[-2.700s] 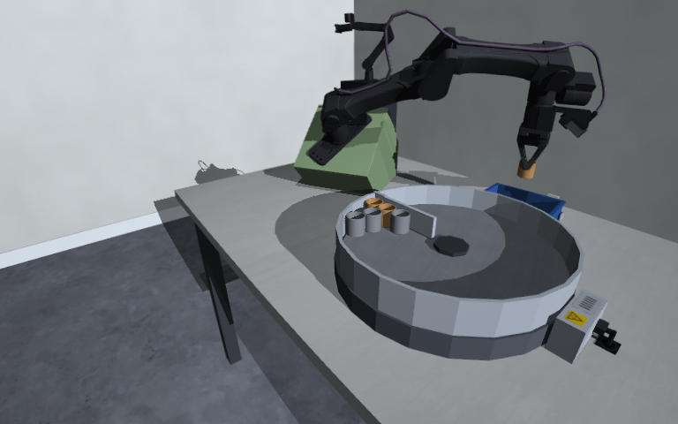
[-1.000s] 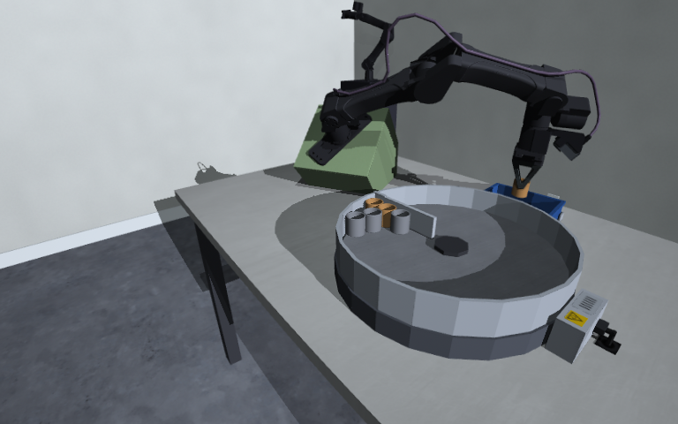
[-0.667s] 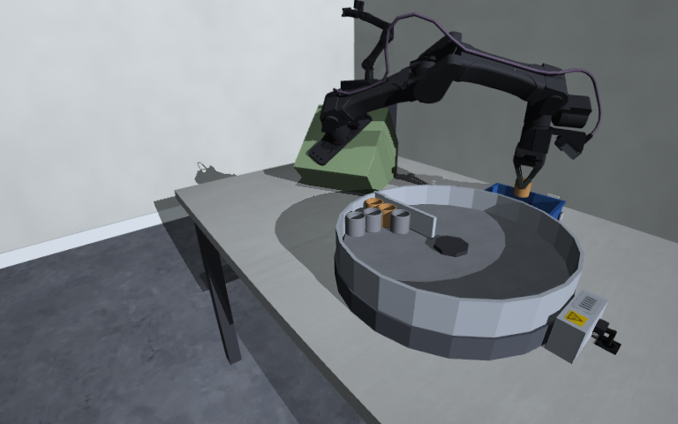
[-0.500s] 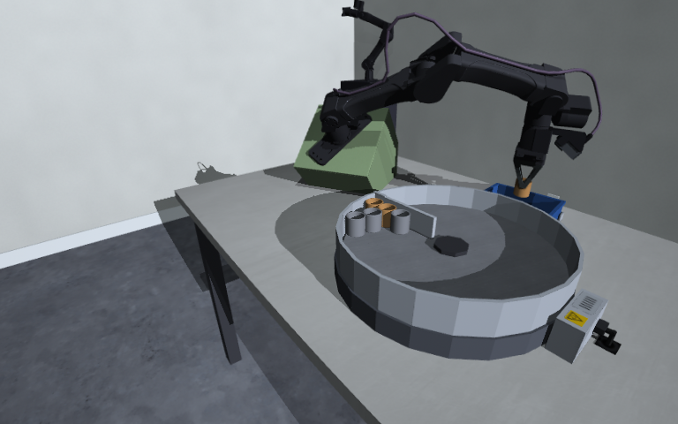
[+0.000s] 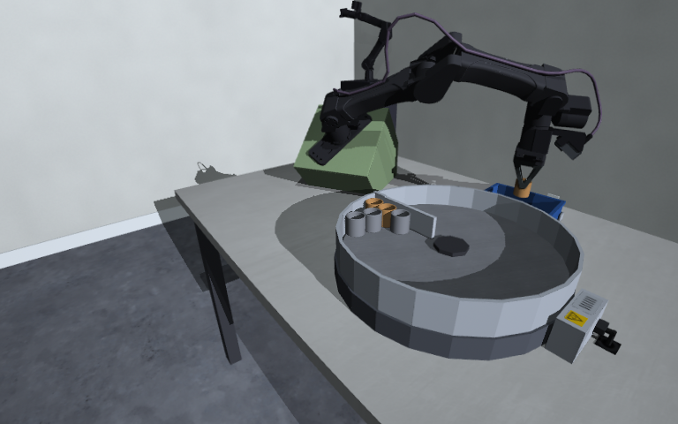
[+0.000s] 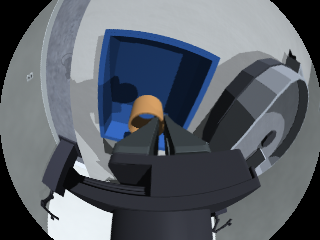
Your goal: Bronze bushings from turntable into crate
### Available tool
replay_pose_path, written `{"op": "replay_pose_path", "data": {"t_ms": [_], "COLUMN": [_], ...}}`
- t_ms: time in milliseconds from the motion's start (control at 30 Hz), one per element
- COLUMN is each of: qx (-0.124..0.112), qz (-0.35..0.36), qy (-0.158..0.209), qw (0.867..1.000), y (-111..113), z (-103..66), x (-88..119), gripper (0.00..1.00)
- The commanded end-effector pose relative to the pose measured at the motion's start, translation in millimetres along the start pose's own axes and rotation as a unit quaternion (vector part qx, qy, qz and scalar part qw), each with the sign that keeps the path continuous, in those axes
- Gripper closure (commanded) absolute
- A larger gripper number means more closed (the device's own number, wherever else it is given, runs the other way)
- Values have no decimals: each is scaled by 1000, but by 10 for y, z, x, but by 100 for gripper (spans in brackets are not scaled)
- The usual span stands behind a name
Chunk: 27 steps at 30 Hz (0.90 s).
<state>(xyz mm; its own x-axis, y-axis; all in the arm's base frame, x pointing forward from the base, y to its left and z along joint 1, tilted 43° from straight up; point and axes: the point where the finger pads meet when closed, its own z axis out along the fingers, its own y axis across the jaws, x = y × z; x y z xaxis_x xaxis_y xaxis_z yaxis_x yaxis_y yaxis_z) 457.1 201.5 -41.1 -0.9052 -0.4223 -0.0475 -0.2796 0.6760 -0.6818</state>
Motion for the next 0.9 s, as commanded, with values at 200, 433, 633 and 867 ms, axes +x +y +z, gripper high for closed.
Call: {"op": "replay_pose_path", "data": {"t_ms": [200, 433, 633, 867], "qx": [-8, -7, -7, -7], "qz": [5, 1, 1, 1], "qy": [-44, -40, -40, -40], "qw": [999, 999, 999, 999], "y": [120, 155, 155, 155], "z": [-261, -216, -216, -216], "x": [-155, -135, -135, -135], "gripper": [100, 100, 100, 100]}}
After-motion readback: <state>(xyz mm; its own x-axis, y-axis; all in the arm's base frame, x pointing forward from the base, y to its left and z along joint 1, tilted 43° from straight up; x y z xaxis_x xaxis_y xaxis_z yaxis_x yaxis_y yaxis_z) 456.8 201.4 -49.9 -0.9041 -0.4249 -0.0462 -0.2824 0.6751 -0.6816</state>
